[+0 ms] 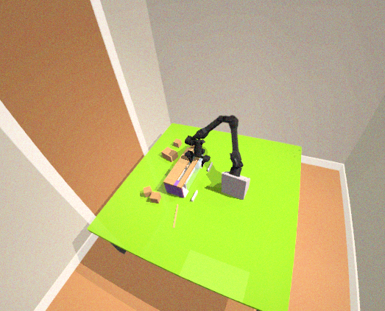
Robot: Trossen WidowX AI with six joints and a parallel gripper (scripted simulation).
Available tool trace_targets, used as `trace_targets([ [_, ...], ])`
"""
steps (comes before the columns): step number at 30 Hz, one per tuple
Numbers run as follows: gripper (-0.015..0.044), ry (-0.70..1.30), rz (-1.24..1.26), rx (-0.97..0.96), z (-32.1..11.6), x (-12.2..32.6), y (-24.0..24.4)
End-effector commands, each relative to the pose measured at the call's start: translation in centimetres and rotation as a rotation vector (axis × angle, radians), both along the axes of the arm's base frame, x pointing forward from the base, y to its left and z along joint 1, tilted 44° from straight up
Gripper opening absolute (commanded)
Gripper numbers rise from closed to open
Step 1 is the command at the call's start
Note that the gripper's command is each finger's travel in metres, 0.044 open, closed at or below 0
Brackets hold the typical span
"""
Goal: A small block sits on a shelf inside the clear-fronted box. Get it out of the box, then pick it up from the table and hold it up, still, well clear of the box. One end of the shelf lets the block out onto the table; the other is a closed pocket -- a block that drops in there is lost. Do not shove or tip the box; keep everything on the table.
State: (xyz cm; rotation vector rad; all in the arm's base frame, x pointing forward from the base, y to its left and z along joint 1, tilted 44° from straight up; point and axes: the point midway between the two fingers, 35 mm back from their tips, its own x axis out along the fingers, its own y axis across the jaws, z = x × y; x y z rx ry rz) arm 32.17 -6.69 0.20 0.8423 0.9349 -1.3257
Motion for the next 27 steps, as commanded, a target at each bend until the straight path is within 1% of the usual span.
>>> trace_targets([
  [1, 0.0400, 0.002, 0.001, 0.001, -0.9, -0.1, 0.9],
  [23, 0.0400, 0.003, 0.001, 0.004, -6.0, -0.7, 6.2],
  [27, 0.0400, 0.003, 0.001, 0.004, -5.4, -0.7, 5.5],
])
